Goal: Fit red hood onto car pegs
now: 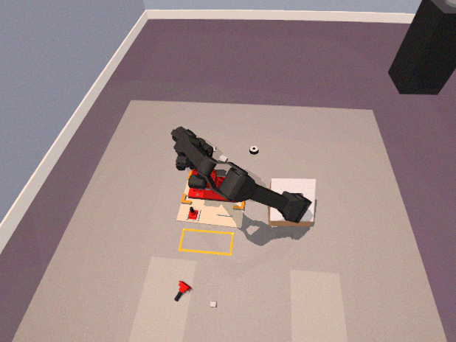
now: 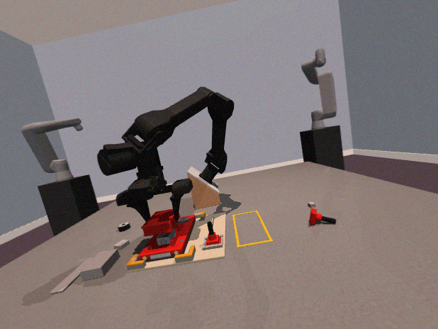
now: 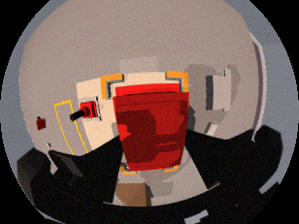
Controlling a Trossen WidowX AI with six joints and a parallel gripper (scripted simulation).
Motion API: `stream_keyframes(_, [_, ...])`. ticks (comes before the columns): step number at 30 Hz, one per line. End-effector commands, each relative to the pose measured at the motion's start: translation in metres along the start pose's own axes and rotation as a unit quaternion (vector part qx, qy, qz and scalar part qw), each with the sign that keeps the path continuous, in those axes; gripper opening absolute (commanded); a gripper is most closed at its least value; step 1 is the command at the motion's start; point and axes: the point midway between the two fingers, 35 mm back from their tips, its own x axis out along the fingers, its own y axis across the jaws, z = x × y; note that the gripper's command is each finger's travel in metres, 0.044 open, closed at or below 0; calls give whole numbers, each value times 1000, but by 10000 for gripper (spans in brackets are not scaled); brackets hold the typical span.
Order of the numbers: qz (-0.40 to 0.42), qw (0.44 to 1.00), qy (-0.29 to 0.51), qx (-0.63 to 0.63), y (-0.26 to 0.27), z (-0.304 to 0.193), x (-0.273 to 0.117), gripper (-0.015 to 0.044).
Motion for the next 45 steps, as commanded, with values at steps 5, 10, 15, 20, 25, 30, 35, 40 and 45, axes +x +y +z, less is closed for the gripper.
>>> stream_keyframes(5, [2,1000,-1,2,0,-1,17,0])
stream_keyframes(10, [2,1000,-1,2,0,-1,20,0])
stream_keyframes(15, [2,1000,-1,2,0,0,22,0])
stream_keyframes(20, [2,1000,-1,2,0,0,25,0])
stream_keyframes(25, [2,1000,-1,2,0,0,27,0])
stream_keyframes(30, [2,1000,-1,2,0,0,30,0])
stream_keyframes(35, [2,1000,-1,2,0,0,32,0])
stream_keyframes(40, [2,1000,-1,2,0,0,34,0])
stream_keyframes(45, [2,1000,0,2,0,0,36,0])
